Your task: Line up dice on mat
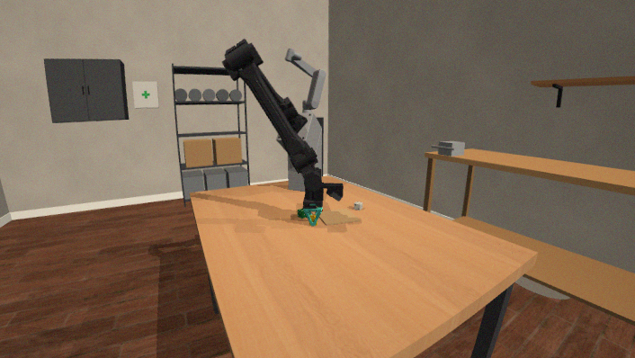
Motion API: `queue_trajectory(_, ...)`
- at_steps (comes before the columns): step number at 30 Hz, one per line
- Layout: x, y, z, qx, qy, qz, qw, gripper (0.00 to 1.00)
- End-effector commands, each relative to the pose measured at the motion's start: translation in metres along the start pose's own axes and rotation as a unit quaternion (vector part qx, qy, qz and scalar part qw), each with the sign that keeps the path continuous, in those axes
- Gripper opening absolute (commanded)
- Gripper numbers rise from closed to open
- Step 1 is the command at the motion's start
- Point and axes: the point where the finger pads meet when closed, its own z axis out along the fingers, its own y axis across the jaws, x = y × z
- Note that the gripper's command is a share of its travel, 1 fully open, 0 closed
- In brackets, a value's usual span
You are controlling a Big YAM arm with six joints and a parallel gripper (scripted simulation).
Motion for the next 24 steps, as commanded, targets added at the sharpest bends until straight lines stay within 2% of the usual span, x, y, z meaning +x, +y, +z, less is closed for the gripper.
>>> queue_trajectory(1, -0.0022, 0.0004, 0.0002, 0.001, -0.003, -0.005, 1.000, 0.45)
queue_trajectory(2, -0.0022, 0.0004, 0.0002, 0.001, -0.003, -0.005, 1.000, 0.45)
queue_trajectory(3, -0.0022, 0.0004, 0.0002, 0.001, -0.003, -0.005, 1.000, 0.26)
queue_trajectory(24, -0.0022, 0.0004, 0.0002, 0.001, -0.003, -0.005, 1.000, 0.26)
